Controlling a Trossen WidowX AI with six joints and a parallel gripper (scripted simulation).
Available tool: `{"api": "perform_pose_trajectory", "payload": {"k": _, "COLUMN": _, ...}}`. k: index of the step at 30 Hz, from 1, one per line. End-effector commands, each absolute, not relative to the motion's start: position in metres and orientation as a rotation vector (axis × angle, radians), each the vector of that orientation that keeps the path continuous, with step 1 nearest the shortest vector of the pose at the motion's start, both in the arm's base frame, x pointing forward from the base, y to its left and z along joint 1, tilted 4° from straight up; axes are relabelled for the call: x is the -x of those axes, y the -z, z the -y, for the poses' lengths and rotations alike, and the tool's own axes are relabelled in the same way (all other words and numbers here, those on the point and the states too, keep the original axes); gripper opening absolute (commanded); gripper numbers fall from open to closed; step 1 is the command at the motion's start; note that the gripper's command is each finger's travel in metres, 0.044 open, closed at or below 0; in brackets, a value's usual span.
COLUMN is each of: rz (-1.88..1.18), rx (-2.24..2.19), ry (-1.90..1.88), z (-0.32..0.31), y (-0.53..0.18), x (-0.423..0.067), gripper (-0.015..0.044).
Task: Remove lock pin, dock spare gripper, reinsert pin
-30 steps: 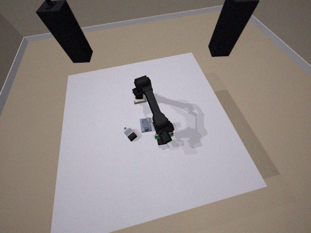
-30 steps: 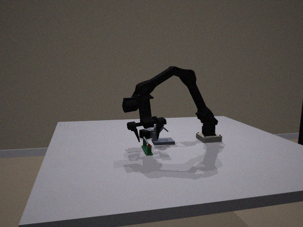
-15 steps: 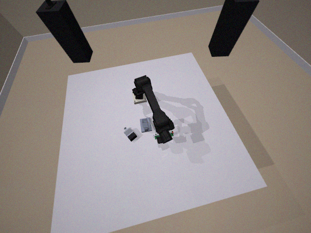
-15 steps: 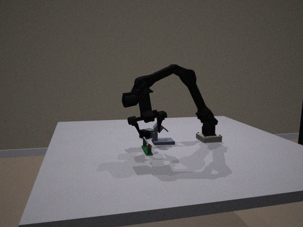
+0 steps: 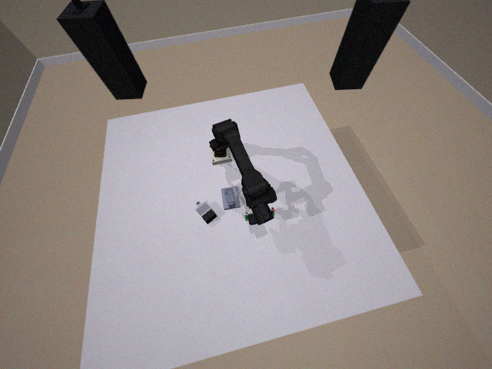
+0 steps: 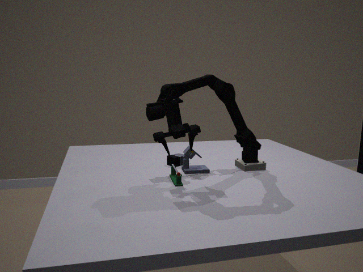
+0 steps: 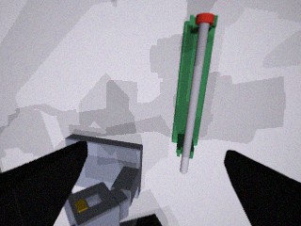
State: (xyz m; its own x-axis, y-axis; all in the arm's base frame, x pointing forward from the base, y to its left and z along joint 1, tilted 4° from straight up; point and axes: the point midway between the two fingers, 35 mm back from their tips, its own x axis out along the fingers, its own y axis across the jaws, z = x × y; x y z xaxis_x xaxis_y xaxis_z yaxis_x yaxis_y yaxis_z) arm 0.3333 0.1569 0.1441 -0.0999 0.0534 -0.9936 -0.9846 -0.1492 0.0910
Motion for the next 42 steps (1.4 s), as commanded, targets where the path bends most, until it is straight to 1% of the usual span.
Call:
{"api": "perform_pose_trajectory", "payload": {"k": 1, "rz": -1.147, "rx": 1.225, "ry": -1.407, "z": -0.156, "y": -0.154, "x": -0.332, "gripper": 0.044}}
{"api": "perform_pose_trajectory", "payload": {"k": 7, "rz": -1.073, "rx": 1.232, "ry": -1.352, "z": -0.152, "y": -0.201, "x": -0.325, "gripper": 0.044}}
{"api": "perform_pose_trajectory", "payload": {"k": 10, "rz": -1.07, "rx": 1.232, "ry": -1.35, "z": -0.152, "y": -0.203, "x": -0.324, "gripper": 0.044}}
{"api": "perform_pose_trajectory", "payload": {"k": 12, "rz": -1.109, "rx": 1.203, "ry": -1.324, "z": -0.141, "y": -0.192, "x": -0.33, "gripper": 0.044}}
{"api": "perform_pose_trajectory", "payload": {"k": 18, "rz": -1.27, "rx": 0.922, "ry": -0.987, "z": -0.038, "y": -0.178, "x": -0.34, "gripper": 0.044}}
{"api": "perform_pose_trajectory", "payload": {"k": 24, "rz": -1.384, "rx": 0.625, "ry": -0.632, "z": 0.061, "y": -0.16, "x": -0.316, "gripper": 0.044}}
{"api": "perform_pose_trajectory", "payload": {"k": 26, "rz": -1.402, "rx": 0.559, "ry": -0.553, "z": 0.081, "y": -0.156, "x": -0.307, "gripper": 0.044}}
{"api": "perform_pose_trajectory", "payload": {"k": 33, "rz": -1.404, "rx": 0.551, "ry": -0.543, "z": 0.083, "y": -0.149, "x": -0.307, "gripper": 0.044}}
{"api": "perform_pose_trajectory", "payload": {"k": 42, "rz": -1.404, "rx": 0.55, "ry": -0.544, "z": 0.08, "y": -0.096, "x": -0.317, "gripper": 0.044}}
